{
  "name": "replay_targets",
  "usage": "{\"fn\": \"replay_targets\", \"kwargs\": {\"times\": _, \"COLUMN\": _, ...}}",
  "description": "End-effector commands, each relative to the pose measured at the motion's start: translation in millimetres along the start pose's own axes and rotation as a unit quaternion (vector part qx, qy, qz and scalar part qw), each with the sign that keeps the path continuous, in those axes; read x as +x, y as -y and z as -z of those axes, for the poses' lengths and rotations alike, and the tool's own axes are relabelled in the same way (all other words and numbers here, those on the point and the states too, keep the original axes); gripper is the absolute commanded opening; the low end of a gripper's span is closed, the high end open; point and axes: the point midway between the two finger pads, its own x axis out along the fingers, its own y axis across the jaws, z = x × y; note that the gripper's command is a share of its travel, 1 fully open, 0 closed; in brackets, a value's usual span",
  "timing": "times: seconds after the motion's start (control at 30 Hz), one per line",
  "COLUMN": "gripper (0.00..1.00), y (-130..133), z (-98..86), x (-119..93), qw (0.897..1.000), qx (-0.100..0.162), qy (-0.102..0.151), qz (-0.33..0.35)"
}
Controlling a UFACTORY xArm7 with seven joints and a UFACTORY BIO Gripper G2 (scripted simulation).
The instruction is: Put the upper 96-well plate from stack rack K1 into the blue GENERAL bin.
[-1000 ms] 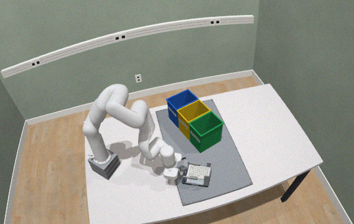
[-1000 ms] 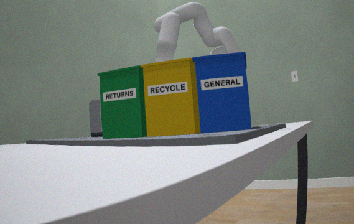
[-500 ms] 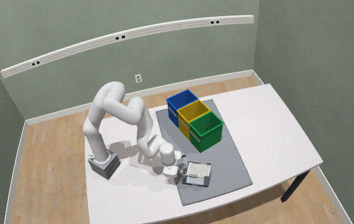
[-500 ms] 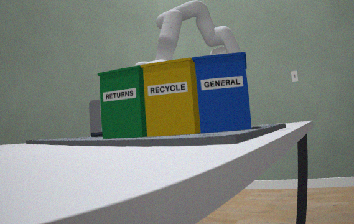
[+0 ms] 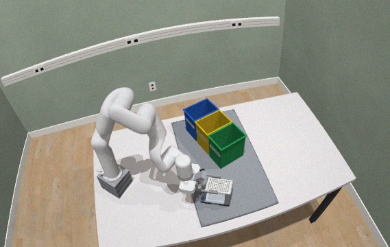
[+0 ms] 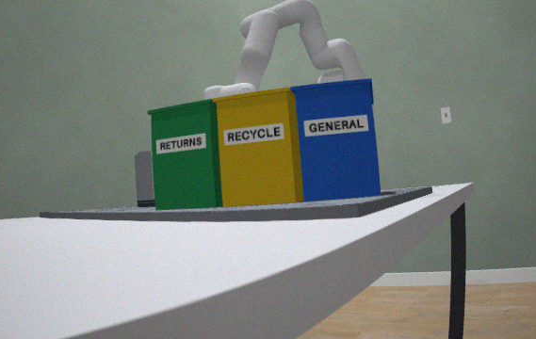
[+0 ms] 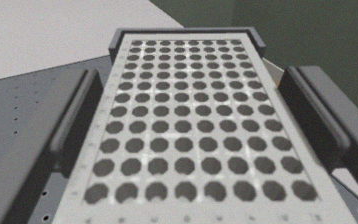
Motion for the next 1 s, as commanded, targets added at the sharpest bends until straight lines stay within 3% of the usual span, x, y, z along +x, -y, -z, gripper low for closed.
{"fn": "replay_targets", "kwargs": {"times": 0.0, "gripper": 0.0, "y": 0.1, "z": -7.7, "x": 0.9, "qw": 1.0, "qx": 0.0, "qy": 0.001, "qz": 0.0}}
{"fn": "replay_targets", "kwargs": {"times": 0.97, "gripper": 0.0, "y": 0.1, "z": -51.1, "x": 0.9, "qw": 1.0, "qx": 0.0, "qy": 0.001, "qz": 0.0}}
